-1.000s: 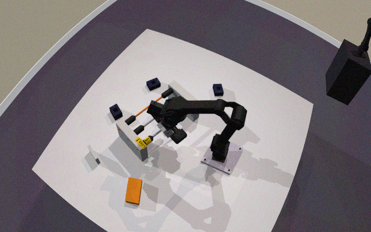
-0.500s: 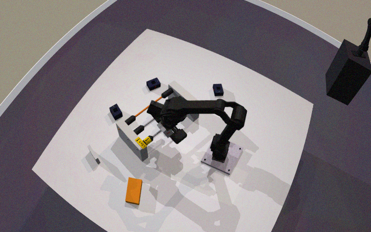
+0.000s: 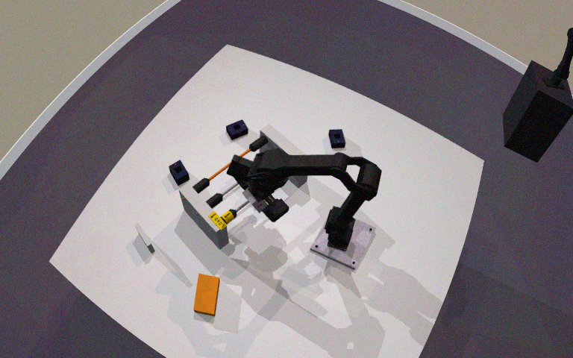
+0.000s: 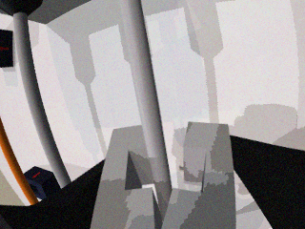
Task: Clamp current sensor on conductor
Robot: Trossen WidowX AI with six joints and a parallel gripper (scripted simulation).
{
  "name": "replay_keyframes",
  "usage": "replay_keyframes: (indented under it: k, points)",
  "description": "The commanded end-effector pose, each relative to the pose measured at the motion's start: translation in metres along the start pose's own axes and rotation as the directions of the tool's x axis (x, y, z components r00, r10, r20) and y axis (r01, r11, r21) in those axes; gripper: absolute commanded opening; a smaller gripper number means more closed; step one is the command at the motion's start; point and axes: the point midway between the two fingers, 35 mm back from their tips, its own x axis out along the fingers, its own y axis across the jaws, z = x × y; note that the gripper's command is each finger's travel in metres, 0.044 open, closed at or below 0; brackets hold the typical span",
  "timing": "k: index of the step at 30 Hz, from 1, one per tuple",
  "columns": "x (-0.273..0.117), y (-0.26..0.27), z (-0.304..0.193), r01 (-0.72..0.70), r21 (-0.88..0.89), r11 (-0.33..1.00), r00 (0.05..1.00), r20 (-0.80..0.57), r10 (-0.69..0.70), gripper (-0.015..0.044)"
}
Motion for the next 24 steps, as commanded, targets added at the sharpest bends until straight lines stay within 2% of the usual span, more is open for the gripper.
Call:
replay_keyframes:
  k: [1, 22, 24]
  points:
    - [-0.0055, 0.0034, -0.0077, -0.019, -0.004, 1.000, 0.999, -0.032, 0.019, 0.0000]
    - [-0.0055, 0.0034, -0.0077, -0.019, -0.004, 1.000, 0.999, -0.032, 0.019, 0.0000]
    - [-0.0001, 0.0000, 0.0000, 0.000, 0.000, 1.000, 1.000, 0.000, 0.000, 0.0000]
